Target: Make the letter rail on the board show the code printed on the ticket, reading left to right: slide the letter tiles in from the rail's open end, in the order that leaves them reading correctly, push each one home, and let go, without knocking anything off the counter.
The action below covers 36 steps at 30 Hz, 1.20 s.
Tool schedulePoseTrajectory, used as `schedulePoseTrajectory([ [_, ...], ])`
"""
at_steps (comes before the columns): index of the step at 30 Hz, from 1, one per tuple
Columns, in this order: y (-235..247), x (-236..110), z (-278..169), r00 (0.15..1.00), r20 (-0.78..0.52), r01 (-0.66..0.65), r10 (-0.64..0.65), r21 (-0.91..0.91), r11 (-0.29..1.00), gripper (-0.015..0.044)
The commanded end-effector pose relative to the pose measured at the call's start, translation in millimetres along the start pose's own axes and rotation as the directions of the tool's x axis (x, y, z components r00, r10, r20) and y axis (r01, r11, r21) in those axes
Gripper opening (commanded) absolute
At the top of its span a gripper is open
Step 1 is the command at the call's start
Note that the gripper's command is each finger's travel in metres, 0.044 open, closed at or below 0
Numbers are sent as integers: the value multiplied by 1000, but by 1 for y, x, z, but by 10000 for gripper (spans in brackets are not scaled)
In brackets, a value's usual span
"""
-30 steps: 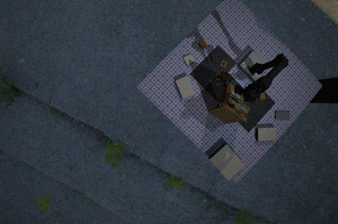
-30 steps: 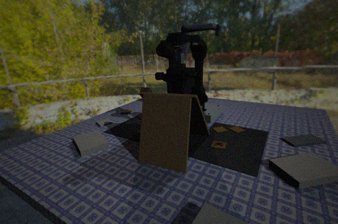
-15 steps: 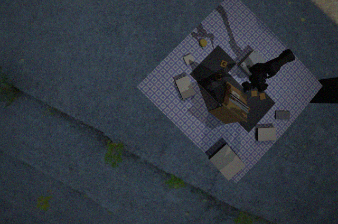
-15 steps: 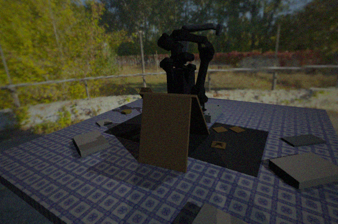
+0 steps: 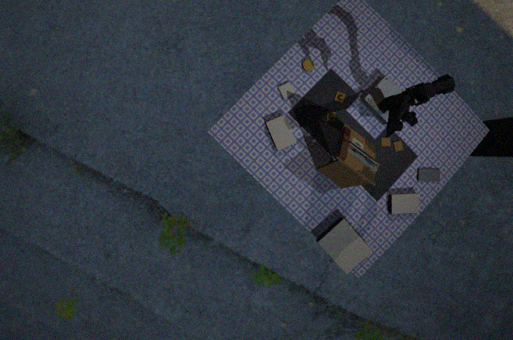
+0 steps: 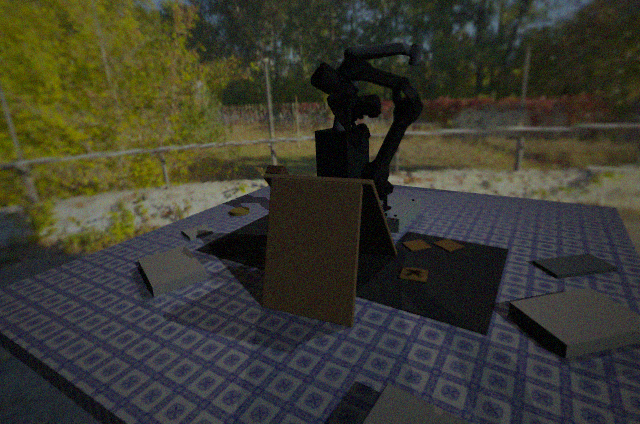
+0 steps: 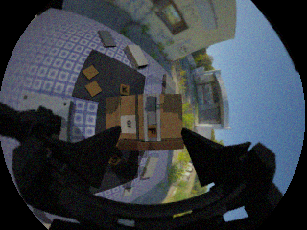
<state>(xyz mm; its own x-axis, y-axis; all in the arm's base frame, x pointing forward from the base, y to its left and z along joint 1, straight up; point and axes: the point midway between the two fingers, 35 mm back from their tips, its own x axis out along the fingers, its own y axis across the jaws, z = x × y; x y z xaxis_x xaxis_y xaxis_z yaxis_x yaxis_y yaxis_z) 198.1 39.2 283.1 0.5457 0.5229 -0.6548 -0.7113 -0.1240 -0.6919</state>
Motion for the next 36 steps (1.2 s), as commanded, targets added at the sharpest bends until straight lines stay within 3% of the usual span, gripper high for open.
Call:
schedulePoseTrajectory([
  [1,4,0,2,1000,13,10,-10,-36,999,440],
  [10,4,0,2,1000,13,10,-10,-36,999,440],
  [11,4,1,1,1000,10,8,-7,-18,1000,414],
  [14,3,8,-17,999,-24,-22,28,230,973,340],
  [16,3,14,-32,997,-52,-32,60,433,901,340],
  [20,5,25,-63,986,-105,0,127,769,639,340],
  [23,9,33,-81,976,-138,43,170,882,469,340],
  [26,13,41,-102,961,-171,130,220,974,187,340],
  [30,21,51,-131,934,-210,275,289,939,-205,340],
  [36,30,60,-155,906,-239,395,348,773,-497,340],
])
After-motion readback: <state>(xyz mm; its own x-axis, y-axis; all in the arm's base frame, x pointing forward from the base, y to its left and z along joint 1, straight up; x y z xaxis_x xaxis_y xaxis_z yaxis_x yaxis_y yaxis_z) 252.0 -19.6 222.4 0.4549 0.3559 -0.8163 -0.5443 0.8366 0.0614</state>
